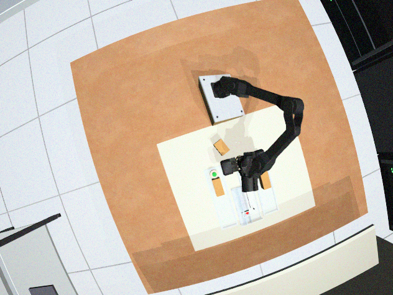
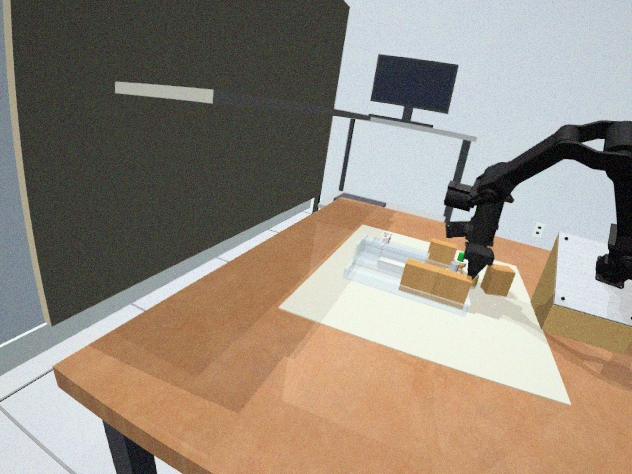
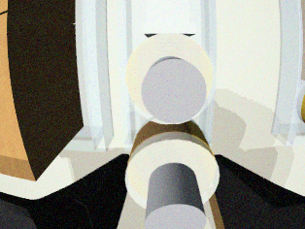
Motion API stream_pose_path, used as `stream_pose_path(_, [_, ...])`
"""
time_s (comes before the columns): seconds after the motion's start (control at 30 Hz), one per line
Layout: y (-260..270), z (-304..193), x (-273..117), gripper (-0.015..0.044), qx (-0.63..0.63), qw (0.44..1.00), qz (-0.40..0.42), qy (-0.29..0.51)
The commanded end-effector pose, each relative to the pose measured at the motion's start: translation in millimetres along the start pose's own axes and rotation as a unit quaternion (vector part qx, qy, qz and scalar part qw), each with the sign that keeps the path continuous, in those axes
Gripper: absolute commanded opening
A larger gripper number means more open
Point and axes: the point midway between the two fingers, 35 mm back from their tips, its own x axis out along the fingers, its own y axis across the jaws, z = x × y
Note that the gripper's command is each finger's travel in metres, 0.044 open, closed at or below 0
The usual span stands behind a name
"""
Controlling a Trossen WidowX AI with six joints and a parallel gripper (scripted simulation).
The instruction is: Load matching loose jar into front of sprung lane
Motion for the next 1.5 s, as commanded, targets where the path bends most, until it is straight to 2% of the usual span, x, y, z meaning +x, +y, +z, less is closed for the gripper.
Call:
stream_pose_path(0.0, [2.2, 12.4, -4.3, 0.0000, -0.009, 1.000, 0.000, -0.013])
stream_pose_path(1.47, [4.2, 28.4, -8.0, 0.0000, -0.009, 1.000, 0.001, -0.013])
